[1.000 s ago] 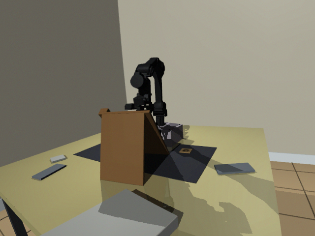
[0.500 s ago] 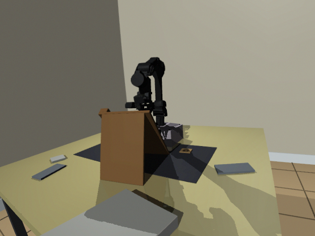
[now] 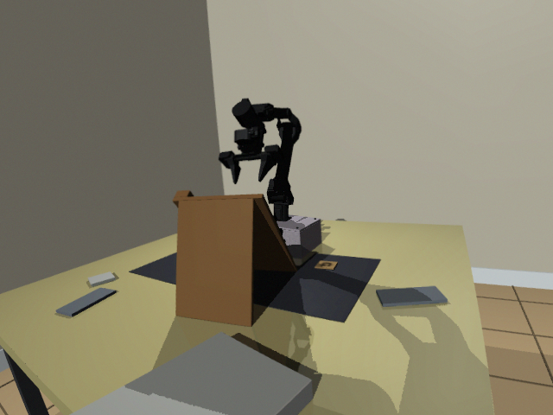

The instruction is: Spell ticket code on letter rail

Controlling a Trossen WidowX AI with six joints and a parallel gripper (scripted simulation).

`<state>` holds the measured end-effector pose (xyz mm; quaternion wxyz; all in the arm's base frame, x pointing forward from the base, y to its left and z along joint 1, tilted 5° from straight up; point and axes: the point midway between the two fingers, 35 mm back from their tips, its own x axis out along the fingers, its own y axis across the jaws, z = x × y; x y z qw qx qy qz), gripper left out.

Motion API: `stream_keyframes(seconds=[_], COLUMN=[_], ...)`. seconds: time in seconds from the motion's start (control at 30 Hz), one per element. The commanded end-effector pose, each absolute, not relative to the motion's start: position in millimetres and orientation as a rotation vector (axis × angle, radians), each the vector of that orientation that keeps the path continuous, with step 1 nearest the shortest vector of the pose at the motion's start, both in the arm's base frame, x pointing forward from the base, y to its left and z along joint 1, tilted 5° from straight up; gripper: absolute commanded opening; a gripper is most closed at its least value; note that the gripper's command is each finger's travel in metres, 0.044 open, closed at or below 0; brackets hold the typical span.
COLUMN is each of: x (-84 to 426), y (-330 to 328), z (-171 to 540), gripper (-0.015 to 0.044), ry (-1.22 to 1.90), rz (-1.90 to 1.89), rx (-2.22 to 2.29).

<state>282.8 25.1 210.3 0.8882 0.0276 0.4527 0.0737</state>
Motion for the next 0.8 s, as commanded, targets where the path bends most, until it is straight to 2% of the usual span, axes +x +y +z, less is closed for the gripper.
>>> stream_keyframes(seconds=[0.0, 0.13, 0.77], x=[259, 246, 246], y=[13, 9, 9], z=[226, 232, 232], gripper=[0.044, 0.044, 0.044], ry=[0.785, 0.693, 0.693], rz=[0.143, 0.136, 0.136], rx=[0.046, 0.037, 0.037])
